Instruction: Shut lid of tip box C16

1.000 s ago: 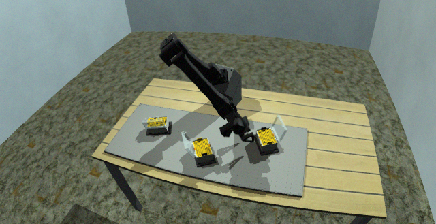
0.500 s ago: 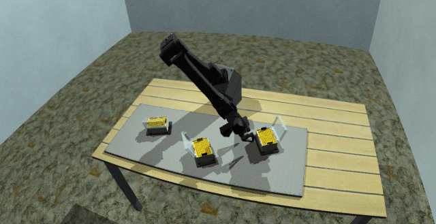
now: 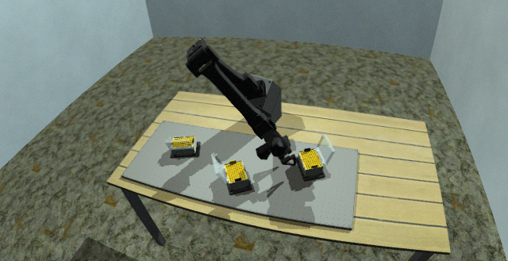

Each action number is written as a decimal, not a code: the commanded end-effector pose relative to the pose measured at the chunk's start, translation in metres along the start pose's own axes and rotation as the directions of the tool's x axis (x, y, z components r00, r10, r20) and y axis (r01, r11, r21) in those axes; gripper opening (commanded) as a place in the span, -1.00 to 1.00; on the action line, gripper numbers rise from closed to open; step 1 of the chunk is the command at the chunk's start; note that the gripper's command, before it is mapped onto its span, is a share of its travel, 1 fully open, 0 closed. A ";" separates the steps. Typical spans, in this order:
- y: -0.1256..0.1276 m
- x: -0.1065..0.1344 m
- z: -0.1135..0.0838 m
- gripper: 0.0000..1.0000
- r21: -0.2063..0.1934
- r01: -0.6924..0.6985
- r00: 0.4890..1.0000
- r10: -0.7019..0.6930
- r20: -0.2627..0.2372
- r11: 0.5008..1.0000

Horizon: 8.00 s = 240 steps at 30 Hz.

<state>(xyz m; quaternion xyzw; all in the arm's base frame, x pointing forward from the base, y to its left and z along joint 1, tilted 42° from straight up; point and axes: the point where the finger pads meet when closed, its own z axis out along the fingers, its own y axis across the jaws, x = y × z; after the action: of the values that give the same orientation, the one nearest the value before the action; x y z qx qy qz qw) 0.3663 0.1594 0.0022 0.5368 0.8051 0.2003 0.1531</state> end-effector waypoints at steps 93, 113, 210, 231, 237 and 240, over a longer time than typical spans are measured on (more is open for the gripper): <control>0.024 0.052 -0.170 1.00 -0.145 -0.226 0.974 0.224 -0.028 0.963; 0.062 0.018 -0.204 1.00 -0.158 -0.187 0.982 0.184 -0.035 0.970; 0.064 -0.067 -0.244 1.00 0.475 0.880 0.002 -1.000 0.028 0.015; 0.062 -0.073 -0.244 1.00 0.496 0.867 -0.048 -0.999 0.001 -0.042; 0.062 -0.073 -0.244 1.00 0.496 0.867 -0.048 -0.999 0.001 -0.042; 0.062 -0.072 -0.244 1.00 0.495 0.868 -0.046 -0.999 0.001 -0.040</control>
<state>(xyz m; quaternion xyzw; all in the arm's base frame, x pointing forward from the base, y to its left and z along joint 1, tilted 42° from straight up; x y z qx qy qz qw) 0.3332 0.0773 0.2451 -0.1401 0.9213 -0.2175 0.2902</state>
